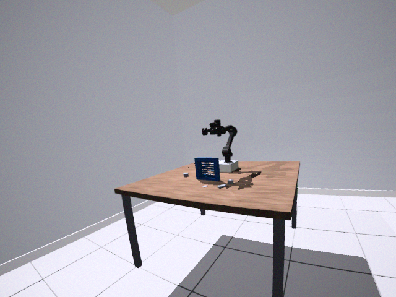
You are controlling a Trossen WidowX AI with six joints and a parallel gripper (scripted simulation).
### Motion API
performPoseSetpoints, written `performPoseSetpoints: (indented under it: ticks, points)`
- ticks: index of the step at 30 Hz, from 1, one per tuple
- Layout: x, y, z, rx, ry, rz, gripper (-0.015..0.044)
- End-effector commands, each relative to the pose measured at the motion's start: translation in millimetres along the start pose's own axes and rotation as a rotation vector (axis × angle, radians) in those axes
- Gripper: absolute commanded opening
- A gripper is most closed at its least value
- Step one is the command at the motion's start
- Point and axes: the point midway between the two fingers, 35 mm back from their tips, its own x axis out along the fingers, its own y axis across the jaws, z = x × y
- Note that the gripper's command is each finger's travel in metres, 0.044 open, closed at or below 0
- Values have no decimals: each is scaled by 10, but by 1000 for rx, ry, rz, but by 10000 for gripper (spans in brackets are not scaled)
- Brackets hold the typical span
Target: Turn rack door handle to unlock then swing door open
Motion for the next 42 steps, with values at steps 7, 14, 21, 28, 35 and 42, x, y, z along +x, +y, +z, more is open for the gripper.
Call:
performPoseSetpoints:
  ticks: [7, 14, 21, 28, 35, 42]
  points:
    - [170, -36, -201, -10, 161, -8, 281]
    - [325, -87, -472, -20, 365, -17, 281]
    - [412, -141, -744, -25, 570, -22, 281]
    - [434, -194, -1004, -26, 776, -23, 281]
    - [394, -239, -1231, -36, 975, -4, 281]
    - [314, -281, -1420, -29, 1172, 9, 281]
